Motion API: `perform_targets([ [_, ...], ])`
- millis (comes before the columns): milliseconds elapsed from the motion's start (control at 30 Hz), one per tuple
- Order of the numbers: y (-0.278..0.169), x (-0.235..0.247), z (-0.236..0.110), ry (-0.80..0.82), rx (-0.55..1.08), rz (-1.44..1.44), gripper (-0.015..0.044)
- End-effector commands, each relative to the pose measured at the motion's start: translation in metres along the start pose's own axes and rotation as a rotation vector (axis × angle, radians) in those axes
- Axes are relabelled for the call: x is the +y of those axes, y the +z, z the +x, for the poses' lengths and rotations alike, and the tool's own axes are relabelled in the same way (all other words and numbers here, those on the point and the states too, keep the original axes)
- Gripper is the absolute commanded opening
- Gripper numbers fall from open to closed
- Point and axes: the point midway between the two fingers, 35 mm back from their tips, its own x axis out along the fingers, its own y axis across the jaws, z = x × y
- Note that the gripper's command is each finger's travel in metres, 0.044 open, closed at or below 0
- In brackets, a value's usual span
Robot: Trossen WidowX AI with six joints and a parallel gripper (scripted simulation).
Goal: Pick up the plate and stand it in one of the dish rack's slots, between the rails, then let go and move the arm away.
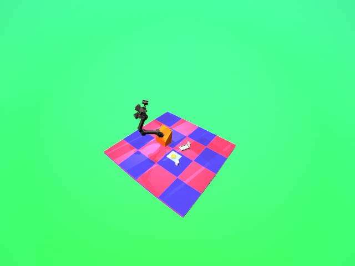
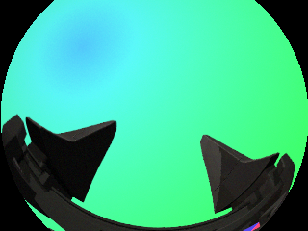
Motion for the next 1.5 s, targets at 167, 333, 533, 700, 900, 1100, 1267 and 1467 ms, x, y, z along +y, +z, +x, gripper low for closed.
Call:
perform_targets([
  [167, -0.079, 0.020, 0.005, 0.040, 0.176, -0.132, 0.0400],
  [333, -0.127, 0.024, 0.004, 0.056, 0.282, -0.208, 0.0400],
  [533, -0.184, 0.021, -0.002, 0.065, 0.414, -0.264, 0.0400],
  [700, -0.232, 0.012, -0.010, 0.060, 0.531, -0.310, 0.0400],
  [900, -0.288, -0.006, -0.026, 0.042, 0.676, -0.382, 0.0400],
  [1100, -0.343, -0.031, -0.049, 0.012, 0.838, -0.449, 0.0400],
  [1267, -0.388, -0.057, -0.076, -0.024, 0.990, -0.504, 0.0400],
  [1467, -0.433, -0.093, -0.114, -0.080, 1.174, -0.564, 0.0400],
])
